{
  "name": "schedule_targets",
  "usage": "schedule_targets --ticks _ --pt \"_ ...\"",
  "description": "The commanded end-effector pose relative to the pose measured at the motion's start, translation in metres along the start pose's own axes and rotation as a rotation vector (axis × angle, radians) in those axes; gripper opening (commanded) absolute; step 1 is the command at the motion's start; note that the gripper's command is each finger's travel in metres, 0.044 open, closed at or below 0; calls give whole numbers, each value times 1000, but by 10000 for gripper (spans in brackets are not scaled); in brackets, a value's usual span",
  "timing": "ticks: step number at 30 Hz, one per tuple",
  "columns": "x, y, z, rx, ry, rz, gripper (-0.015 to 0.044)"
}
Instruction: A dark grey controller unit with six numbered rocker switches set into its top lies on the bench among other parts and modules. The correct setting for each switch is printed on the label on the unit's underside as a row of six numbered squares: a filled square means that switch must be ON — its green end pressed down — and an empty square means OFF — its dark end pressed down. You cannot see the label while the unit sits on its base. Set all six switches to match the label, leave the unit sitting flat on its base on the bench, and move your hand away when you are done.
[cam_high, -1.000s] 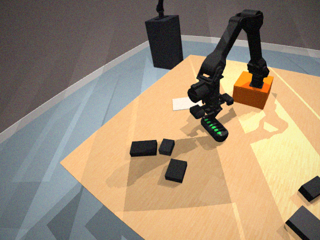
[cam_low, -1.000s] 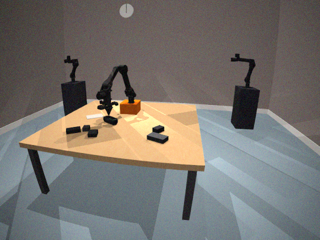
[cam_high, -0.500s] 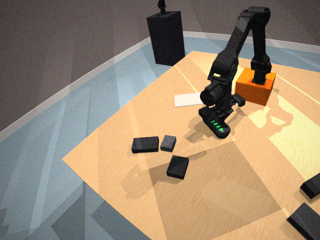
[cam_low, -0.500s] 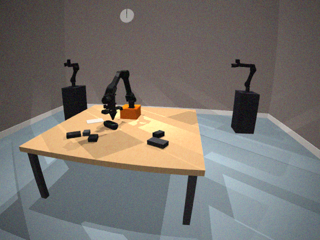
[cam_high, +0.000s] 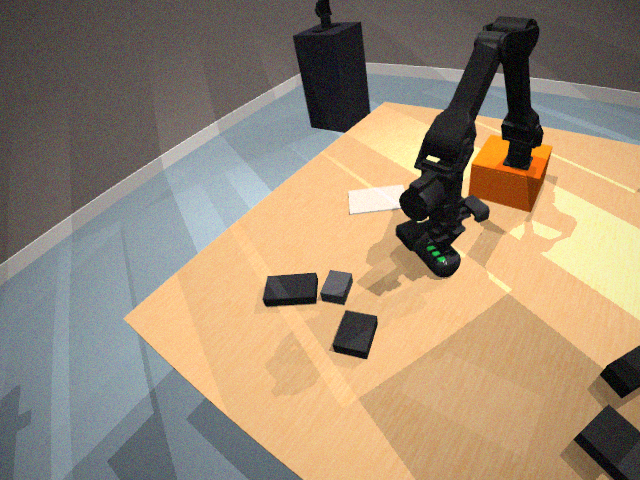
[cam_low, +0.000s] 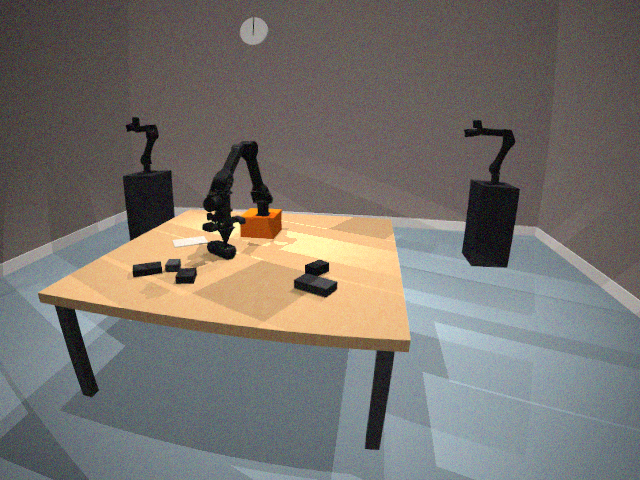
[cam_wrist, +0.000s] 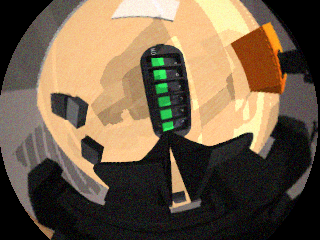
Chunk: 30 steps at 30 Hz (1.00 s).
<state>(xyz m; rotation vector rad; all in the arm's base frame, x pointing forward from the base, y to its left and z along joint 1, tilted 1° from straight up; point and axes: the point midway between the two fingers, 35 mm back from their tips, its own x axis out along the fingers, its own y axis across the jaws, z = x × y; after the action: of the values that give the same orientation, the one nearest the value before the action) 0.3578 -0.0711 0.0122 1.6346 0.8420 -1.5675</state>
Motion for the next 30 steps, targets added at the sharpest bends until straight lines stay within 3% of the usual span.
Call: schedule_targets --ticks 1,30 --pt "8 -2 1 4 -1 -5 0" --pt "28 -3 1 4 -1 -6 0"
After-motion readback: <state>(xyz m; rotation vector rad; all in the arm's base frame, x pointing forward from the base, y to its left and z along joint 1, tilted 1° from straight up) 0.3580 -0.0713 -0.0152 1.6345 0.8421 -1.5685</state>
